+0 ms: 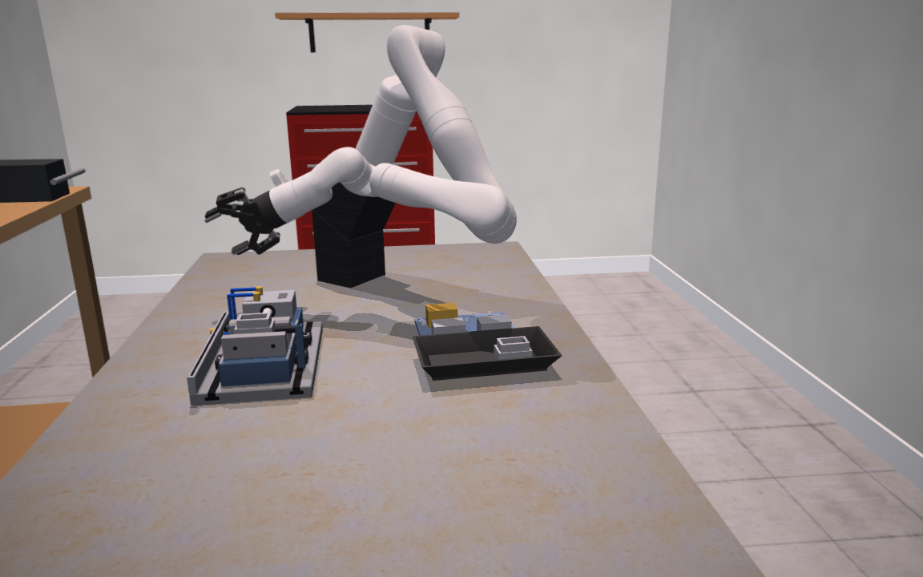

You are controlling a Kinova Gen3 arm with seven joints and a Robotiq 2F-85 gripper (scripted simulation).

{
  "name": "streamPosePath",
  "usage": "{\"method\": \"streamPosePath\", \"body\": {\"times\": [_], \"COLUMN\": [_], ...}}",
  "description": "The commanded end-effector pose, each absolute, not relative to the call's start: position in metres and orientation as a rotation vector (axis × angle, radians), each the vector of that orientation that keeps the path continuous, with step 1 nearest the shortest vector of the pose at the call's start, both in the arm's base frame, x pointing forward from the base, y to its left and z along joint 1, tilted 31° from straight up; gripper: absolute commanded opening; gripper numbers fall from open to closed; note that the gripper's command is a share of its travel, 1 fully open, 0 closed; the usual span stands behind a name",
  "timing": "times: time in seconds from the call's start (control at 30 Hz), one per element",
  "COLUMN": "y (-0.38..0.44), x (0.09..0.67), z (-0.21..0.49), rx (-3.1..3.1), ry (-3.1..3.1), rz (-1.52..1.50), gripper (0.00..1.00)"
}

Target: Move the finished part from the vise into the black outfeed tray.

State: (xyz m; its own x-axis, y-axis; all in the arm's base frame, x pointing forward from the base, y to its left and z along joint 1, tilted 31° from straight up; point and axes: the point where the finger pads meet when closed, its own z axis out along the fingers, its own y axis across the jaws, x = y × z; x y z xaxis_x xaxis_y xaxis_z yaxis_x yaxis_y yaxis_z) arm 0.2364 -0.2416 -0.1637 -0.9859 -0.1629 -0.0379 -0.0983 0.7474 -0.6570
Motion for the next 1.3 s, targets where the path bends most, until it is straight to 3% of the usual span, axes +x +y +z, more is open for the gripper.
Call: {"method": "streamPosePath", "body": {"times": [0.0, 1.27], "y": [-0.242, -0.244], "x": [0.236, 0.230], "z": [-0.163, -0.149], "rx": [-0.212, -0.202], "ry": [2.849, 2.866], "rz": [-1.065, -1.031], "gripper": [1.00, 1.00]}}
